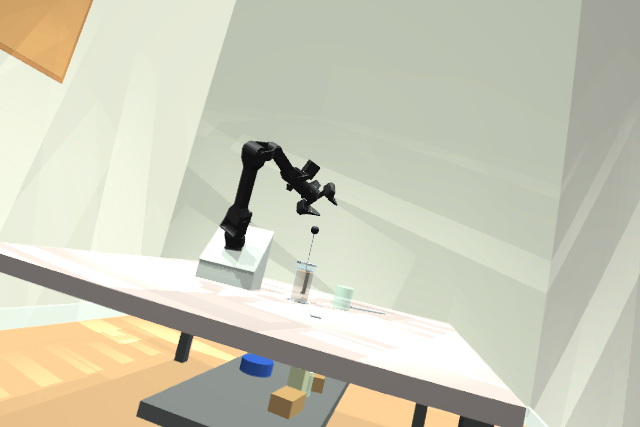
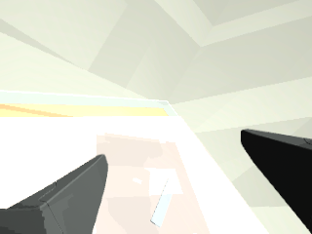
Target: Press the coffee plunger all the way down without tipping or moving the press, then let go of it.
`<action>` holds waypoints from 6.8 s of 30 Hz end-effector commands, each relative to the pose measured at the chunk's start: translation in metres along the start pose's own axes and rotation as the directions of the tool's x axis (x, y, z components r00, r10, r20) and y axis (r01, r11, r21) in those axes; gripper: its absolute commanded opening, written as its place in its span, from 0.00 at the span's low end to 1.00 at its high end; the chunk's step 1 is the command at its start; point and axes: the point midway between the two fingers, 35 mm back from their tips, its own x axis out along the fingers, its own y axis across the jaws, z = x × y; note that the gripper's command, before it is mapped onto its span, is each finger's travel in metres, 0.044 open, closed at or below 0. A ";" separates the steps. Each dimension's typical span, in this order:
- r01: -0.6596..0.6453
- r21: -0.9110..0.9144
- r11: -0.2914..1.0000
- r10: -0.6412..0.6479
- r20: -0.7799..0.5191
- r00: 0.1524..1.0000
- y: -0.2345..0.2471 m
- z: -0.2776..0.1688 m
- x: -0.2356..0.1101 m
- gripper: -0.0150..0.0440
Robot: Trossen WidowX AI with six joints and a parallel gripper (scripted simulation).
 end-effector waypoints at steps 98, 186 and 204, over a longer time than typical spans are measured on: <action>0.742 0.576 0.343 -0.361 -0.649 0.670 -0.032 -0.223 -0.116 0.45; 0.745 0.572 0.344 -0.368 -0.647 0.667 -0.002 -0.283 -0.057 0.45; 0.743 0.577 0.340 -0.377 -0.640 0.670 -0.005 -0.280 -0.057 0.54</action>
